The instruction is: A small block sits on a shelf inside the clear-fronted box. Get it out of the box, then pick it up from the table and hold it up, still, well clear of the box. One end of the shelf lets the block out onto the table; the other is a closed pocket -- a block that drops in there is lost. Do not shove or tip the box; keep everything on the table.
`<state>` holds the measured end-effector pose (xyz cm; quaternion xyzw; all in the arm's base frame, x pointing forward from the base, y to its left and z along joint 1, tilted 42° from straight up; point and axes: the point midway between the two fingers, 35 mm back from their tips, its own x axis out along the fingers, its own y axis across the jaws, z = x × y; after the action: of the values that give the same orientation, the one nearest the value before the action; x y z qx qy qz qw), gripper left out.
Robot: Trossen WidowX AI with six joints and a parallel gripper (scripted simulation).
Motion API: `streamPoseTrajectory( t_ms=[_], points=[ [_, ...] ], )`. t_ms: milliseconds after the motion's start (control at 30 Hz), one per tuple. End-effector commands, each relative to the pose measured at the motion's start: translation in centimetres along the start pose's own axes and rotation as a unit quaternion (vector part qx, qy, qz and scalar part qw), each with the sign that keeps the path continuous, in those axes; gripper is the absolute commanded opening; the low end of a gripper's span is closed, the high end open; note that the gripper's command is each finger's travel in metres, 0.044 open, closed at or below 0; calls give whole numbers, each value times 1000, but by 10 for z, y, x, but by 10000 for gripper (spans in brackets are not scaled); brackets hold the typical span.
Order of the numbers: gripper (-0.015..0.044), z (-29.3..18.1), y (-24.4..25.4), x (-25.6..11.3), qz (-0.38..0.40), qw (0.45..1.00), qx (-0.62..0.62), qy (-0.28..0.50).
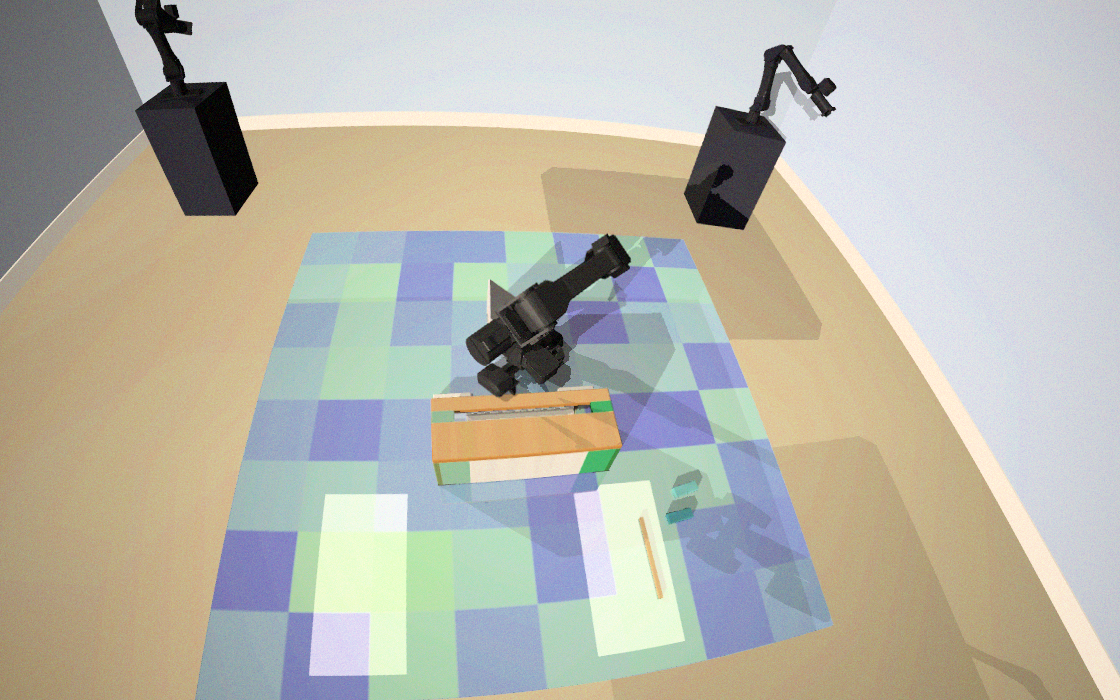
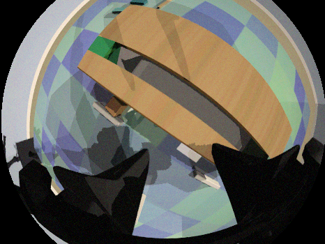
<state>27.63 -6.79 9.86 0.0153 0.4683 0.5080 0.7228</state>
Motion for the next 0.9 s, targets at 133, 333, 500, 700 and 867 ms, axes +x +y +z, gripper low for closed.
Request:
streamPoseTrajectory(
  t_ms=[133,333,500,700,867],
  points=[
    [285,24,32,-1,-34,889,455,-34],
    [285,30,43,-1,-36,804,591,-51],
    [285,35,53,-1,-33,718,692,-68],
    [285,40,64,0,-24,598,797,-87],
    [285,44,74,0,-11,487,867,-101]
  ],
)
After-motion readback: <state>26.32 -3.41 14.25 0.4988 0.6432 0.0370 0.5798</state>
